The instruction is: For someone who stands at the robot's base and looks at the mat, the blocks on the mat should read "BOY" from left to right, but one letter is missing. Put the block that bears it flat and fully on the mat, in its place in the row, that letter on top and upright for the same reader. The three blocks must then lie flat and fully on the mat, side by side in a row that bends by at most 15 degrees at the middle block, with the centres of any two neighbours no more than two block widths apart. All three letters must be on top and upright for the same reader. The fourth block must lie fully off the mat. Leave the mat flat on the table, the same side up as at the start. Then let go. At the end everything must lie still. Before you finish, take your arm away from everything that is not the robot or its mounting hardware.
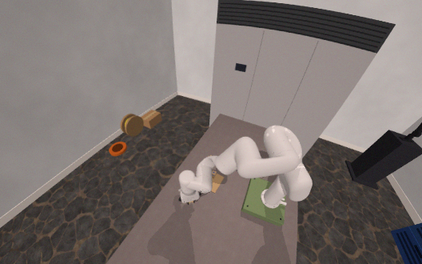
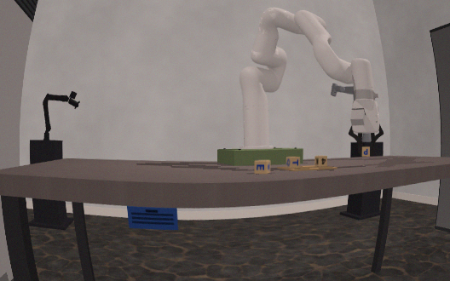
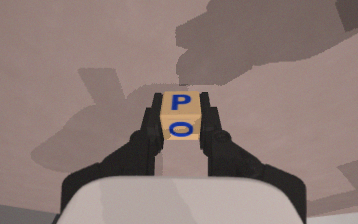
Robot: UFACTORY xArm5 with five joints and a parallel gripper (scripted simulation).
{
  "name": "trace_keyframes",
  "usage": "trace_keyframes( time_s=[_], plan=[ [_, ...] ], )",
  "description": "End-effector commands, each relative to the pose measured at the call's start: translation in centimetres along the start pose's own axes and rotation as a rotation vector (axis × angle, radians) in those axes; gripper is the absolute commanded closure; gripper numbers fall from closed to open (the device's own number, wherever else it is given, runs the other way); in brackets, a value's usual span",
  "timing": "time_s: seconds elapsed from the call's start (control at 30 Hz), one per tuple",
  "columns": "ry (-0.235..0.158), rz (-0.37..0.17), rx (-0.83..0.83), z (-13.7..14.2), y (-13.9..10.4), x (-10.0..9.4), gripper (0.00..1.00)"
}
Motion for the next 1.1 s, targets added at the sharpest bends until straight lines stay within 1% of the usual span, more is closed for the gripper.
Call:
trace_keyframes(
  time_s=[0.0, 0.07, 0.13, 0.2, 0.3, 0.8, 0.93, 1.07],
  plan=[
    [0.004, 0.001, 0.0, -0.1, -0.1, -4.5, 0.73],
    [0.004, 0.001, 0.0, -0.1, -0.1, -5.7, 0.73],
    [0.004, 0.001, 0.0, -0.1, -0.1, -5.7, 0.73],
    [0.004, 0.001, 0.0, -0.1, -0.1, -6.6, 0.73],
    [0.004, 0.001, 0.0, -0.1, -0.1, -7.2, 0.73],
    [0.004, 0.001, 0.01, 0.0, -0.1, -7.2, 0.73],
    [0.004, 0.001, 0.052, 0.1, 0.1, -7.3, 0.73],
    [0.004, 0.001, 0.143, 0.5, 0.5, -7.3, 0.73]
  ],
)
Point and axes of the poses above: the point where the finger pads meet when closed, its own x axis out along the fingers, its own z axis across the jaws, y = z × x, the point moved 9 cm from there along -x, back along the fingers, and after that the axes turned 2 degrees about x, right-handed, at the moved point
